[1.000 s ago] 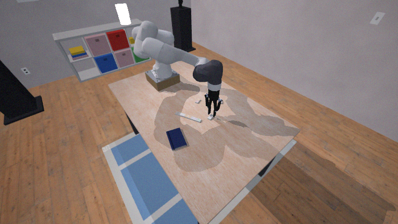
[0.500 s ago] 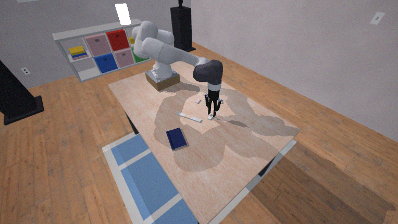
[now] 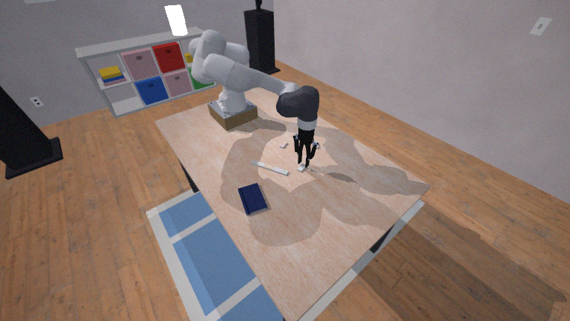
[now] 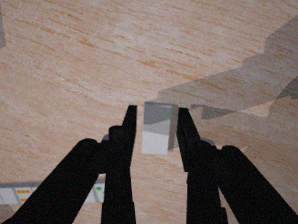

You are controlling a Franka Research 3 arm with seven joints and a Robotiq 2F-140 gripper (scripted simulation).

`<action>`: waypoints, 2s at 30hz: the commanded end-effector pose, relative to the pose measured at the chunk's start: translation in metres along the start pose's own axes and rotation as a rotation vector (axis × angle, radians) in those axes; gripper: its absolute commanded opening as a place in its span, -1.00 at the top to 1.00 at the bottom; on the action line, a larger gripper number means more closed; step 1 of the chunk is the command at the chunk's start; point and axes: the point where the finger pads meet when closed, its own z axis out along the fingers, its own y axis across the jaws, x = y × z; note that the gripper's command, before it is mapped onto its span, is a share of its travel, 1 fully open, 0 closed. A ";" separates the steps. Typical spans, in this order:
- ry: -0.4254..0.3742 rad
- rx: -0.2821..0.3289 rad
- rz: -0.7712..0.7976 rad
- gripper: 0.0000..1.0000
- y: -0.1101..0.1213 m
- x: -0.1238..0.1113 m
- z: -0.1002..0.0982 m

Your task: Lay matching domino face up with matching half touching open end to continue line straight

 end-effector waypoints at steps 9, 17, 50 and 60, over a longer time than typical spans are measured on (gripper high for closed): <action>-0.002 -0.002 0.002 0.34 0.000 0.000 0.001; -0.002 -0.002 0.002 0.34 0.000 0.000 0.001; -0.141 -0.002 0.002 0.34 0.002 0.003 -0.005; -0.141 -0.002 0.002 0.34 0.001 0.004 0.010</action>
